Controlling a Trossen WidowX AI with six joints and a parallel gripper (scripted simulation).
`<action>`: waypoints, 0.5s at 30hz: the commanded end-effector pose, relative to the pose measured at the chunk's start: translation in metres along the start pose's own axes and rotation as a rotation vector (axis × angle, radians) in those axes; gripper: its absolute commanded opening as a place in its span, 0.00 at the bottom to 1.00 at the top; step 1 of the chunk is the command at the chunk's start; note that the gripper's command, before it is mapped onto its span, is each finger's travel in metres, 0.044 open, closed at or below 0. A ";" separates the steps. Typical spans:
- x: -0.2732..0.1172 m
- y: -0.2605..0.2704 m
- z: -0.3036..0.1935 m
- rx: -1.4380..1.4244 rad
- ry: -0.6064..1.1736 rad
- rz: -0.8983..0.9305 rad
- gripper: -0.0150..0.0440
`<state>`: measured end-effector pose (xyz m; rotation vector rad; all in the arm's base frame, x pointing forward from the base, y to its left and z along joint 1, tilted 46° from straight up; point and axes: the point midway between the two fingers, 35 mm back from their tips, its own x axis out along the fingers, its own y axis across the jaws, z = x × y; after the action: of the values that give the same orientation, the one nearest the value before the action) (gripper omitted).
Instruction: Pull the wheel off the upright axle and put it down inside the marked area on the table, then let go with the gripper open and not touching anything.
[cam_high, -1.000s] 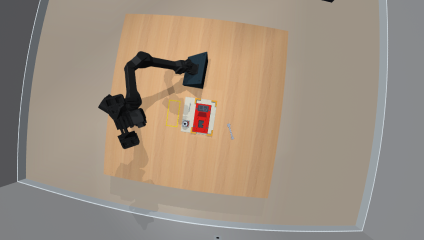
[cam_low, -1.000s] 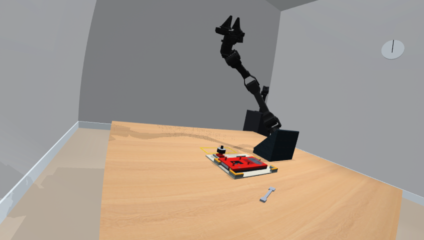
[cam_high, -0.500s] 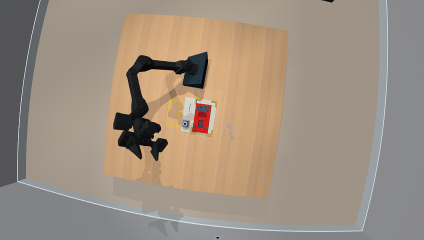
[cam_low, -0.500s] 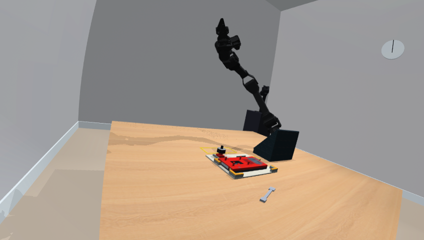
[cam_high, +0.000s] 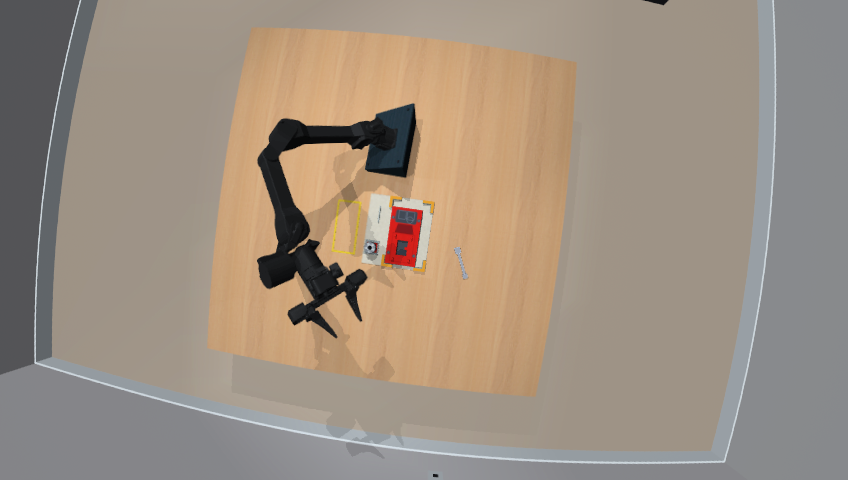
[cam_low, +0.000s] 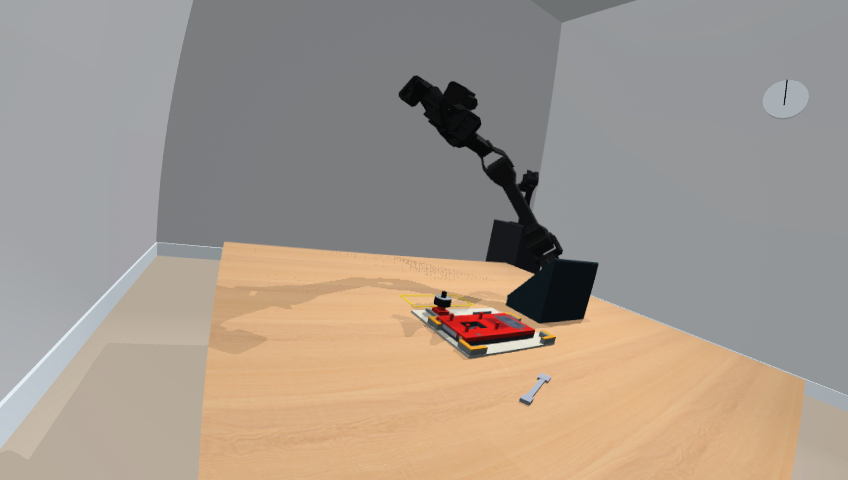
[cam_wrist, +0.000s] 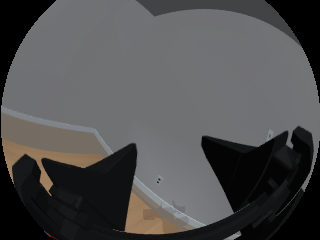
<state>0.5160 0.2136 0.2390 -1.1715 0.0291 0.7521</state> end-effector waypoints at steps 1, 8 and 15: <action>0.006 0.027 -0.031 0.160 0.131 0.074 0.76; 0.003 0.073 -0.079 0.429 0.393 0.161 0.76; -0.015 0.117 -0.124 0.658 0.686 0.195 0.76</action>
<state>0.4950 0.1399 0.1192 -0.7963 0.7790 0.4995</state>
